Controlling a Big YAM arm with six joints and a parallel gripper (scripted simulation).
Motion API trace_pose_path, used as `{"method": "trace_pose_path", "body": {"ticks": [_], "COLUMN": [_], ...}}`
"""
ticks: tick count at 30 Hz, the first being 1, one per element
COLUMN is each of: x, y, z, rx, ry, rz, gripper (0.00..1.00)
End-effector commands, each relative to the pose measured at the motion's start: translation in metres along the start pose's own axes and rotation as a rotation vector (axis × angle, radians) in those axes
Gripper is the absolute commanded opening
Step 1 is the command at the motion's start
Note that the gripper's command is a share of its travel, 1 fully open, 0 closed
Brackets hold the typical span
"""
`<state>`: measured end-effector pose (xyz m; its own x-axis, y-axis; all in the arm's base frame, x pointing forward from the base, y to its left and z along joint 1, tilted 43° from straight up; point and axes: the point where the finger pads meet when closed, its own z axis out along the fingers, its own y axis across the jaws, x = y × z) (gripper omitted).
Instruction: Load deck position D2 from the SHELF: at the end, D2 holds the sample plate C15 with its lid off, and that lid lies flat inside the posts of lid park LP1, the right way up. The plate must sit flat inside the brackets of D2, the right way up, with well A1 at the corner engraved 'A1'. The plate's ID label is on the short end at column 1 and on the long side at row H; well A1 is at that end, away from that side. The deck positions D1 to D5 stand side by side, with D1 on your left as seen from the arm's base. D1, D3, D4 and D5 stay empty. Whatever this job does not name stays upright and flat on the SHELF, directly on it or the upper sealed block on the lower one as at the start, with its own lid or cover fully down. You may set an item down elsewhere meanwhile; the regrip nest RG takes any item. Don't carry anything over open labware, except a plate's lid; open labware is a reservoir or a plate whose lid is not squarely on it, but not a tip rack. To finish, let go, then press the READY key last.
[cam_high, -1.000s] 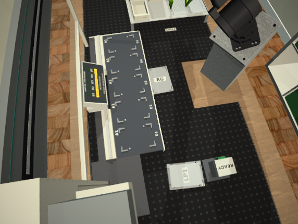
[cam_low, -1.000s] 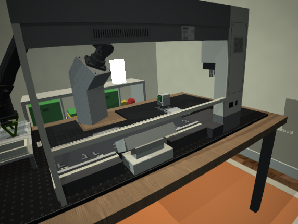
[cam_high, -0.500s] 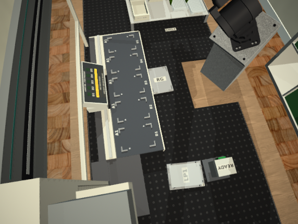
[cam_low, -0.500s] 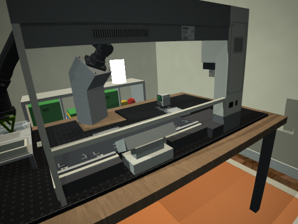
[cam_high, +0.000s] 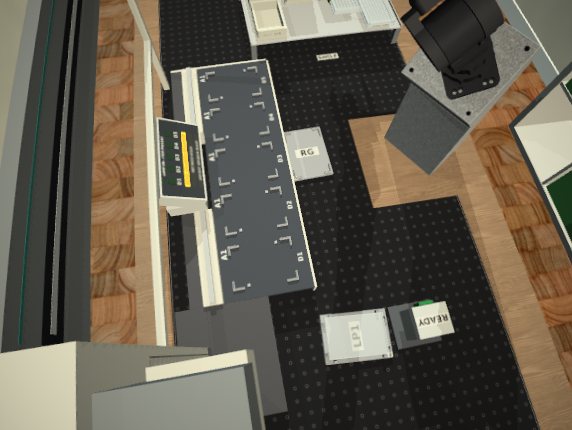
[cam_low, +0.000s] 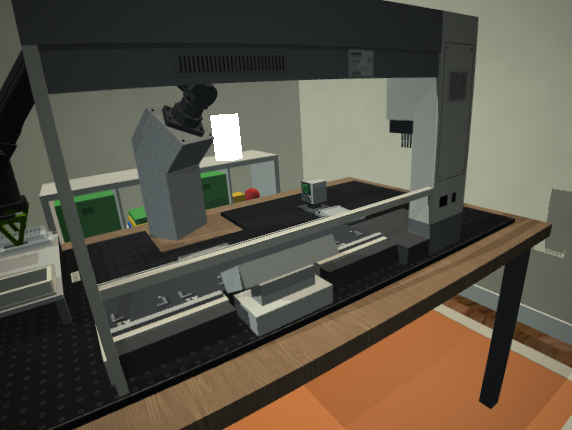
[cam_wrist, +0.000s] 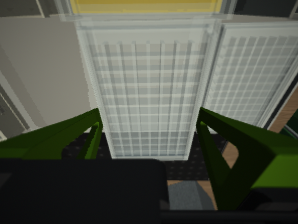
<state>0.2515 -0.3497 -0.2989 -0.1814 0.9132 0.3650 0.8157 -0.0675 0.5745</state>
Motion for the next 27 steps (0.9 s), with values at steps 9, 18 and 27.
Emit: {"method": "trace_pose_path", "body": {"ticks": [9, 18, 27], "x": [-0.010, -0.010, -0.011], "y": [0.003, 0.003, 0.003], "z": [-0.044, -0.056, -0.072], "rx": [-0.012, -0.012, -0.012], "ry": [-0.039, -0.039, -0.042], "rz": [-0.007, -0.007, -0.009], "gripper": [0.00, 0.00, 0.00]}}
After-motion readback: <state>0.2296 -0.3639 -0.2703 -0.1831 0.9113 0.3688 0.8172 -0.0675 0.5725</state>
